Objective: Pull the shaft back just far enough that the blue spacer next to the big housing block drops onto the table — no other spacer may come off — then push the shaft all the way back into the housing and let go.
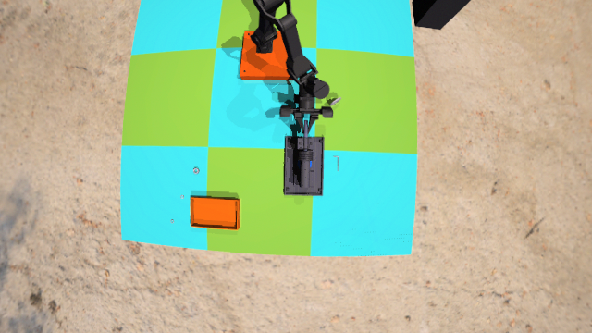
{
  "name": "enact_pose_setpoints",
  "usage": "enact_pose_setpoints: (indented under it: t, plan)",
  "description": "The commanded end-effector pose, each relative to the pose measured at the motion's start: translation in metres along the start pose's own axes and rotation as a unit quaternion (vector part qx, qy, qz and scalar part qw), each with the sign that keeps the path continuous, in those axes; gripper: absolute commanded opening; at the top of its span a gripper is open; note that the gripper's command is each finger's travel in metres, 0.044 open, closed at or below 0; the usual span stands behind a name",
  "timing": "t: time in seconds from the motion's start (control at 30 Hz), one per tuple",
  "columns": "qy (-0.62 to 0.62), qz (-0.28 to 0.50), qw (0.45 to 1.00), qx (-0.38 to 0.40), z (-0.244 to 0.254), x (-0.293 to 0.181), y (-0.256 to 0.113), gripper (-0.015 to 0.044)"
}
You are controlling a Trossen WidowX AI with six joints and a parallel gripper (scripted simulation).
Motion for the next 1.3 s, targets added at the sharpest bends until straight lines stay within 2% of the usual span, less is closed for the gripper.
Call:
enact_pose_setpoints:
  t: [0.0, 1.27]
  plan:
    - [-0.001, 0.001, 1.000, 0.001, -0.0002, -0.0018, 0.0020, 0.0000]
    - [-0.001, 0.002, 1.000, 0.000, -0.0011, -0.0071, 0.0109, 0.0000]
Point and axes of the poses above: the point midway between the two fingers, 35 mm back from their tips, its own y axis out along the fingers, its own z axis across the jaws, x = y × z, the point moved 8 cm from there along -y, back along the fingers, and after that the axes turned 10 degrees about y, right-handed, at the moved point
